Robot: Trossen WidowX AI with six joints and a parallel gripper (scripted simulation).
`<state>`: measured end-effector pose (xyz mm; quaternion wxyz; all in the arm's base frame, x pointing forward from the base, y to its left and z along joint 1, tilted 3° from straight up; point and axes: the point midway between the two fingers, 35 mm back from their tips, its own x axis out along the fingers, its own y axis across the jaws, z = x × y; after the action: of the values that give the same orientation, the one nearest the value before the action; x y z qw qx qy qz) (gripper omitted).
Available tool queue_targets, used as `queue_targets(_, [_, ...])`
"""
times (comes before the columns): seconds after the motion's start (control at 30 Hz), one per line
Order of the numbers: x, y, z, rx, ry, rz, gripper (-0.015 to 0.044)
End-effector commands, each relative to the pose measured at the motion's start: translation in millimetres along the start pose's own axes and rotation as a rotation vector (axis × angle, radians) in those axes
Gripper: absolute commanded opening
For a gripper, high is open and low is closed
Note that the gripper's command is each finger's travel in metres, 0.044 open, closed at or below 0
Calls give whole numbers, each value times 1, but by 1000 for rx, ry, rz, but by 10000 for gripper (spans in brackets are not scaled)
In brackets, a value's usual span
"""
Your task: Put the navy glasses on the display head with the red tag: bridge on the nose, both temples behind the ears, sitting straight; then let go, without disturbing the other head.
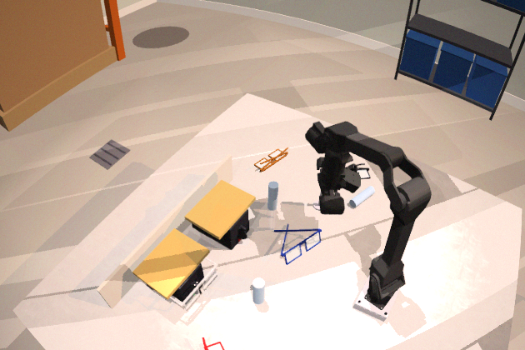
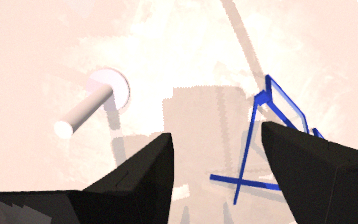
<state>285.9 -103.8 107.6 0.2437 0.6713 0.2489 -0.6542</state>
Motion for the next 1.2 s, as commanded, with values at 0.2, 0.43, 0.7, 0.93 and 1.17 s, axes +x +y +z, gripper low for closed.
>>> queue_targets(0.2, [29,-63,-36,-690,14,-20,200])
queue_targets(0.43, [29,-62,-37,-690,14,-20,200])
queue_targets(0.7, [29,-62,-37,-690,14,-20,120])
queue_targets(0.93, [30,-62,-37,-690,14,-20,120])
queue_targets(1.17, [40,-62,-37,-690,14,-20,120])
